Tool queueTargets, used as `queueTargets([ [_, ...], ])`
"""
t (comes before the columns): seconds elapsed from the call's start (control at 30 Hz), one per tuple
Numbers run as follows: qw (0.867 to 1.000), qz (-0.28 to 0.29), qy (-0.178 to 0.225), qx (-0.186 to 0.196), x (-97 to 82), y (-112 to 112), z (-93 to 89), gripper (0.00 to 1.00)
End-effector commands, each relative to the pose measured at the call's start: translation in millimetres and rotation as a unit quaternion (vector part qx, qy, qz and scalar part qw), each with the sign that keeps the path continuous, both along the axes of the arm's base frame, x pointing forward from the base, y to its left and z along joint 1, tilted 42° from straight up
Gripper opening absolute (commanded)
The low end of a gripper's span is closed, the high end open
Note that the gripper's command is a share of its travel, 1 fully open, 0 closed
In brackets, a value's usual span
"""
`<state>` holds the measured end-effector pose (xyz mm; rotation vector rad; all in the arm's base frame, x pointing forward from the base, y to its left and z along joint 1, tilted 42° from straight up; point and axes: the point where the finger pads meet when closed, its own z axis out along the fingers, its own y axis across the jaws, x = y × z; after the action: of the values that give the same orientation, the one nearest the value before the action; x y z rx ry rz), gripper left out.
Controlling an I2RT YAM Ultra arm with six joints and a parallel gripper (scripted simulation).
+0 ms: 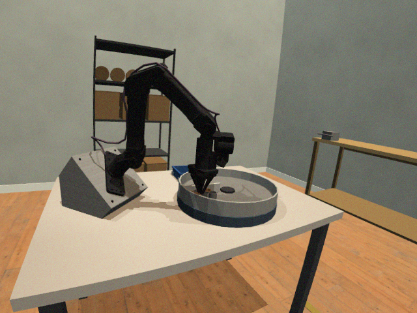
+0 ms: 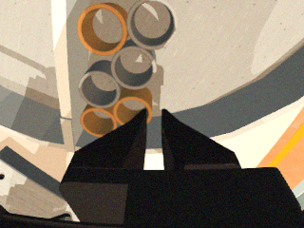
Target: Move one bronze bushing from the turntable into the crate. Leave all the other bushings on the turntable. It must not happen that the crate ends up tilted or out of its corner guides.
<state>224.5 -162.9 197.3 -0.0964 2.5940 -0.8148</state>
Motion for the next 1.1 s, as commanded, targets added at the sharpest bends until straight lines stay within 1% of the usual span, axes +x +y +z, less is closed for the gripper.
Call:
queueTargets([
  [0.0, 1.000, 0.007, -0.015, -0.003, 4.6, 0, 10.7, 0.13],
  [0.53, 1.000, 0.007, -0.015, -0.003, 4.6, 0, 10.7, 0.13],
  [0.57, 1.000, 0.007, -0.015, -0.003, 4.4, 0, 9.9, 0.13],
  [0.63, 1.000, 0.007, -0.009, 0.000, -0.3, 2, -1.1, 0.13],
  [0.77, 1.000, 0.008, -0.010, 0.000, -1.1, 4, -6.8, 0.13],
  [0.9, 1.000, 0.008, -0.009, 0.001, -1.6, 4, -7.7, 0.13],
  [0.97, 1.000, 0.008, -0.015, -0.002, 0.0, 4, -2.8, 0.13],
  [1.07, 1.000, 0.008, -0.010, 0.000, -1.7, 4, -4.3, 0.13],
])
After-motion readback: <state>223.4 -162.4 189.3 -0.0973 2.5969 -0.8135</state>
